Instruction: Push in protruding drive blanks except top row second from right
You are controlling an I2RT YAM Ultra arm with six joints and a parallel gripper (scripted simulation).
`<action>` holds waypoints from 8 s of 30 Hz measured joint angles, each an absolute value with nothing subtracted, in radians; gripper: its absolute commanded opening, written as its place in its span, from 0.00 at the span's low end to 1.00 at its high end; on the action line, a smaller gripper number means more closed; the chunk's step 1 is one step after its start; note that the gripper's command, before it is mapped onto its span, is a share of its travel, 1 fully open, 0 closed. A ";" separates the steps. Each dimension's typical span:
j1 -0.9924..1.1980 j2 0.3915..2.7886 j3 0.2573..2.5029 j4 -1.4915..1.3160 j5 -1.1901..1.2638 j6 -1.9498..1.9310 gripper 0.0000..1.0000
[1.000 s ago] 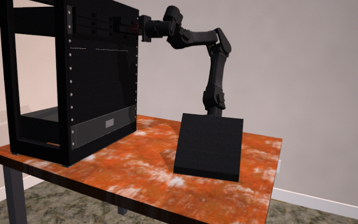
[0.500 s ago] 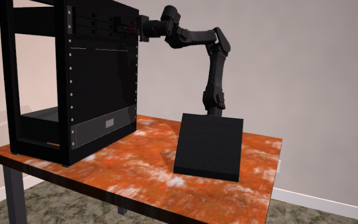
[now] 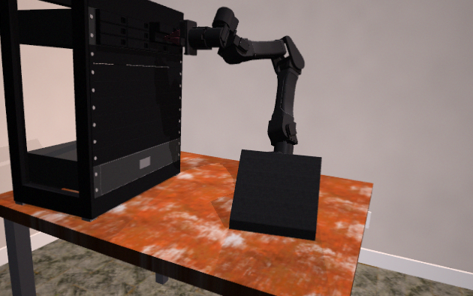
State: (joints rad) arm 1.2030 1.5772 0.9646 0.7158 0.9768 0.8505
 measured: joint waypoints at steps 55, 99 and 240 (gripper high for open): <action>1.181 1.599 0.997 0.694 0.961 0.855 0.00; 1.173 1.610 1.015 0.680 0.959 0.857 0.00; 1.064 1.139 0.878 0.348 0.831 0.873 0.00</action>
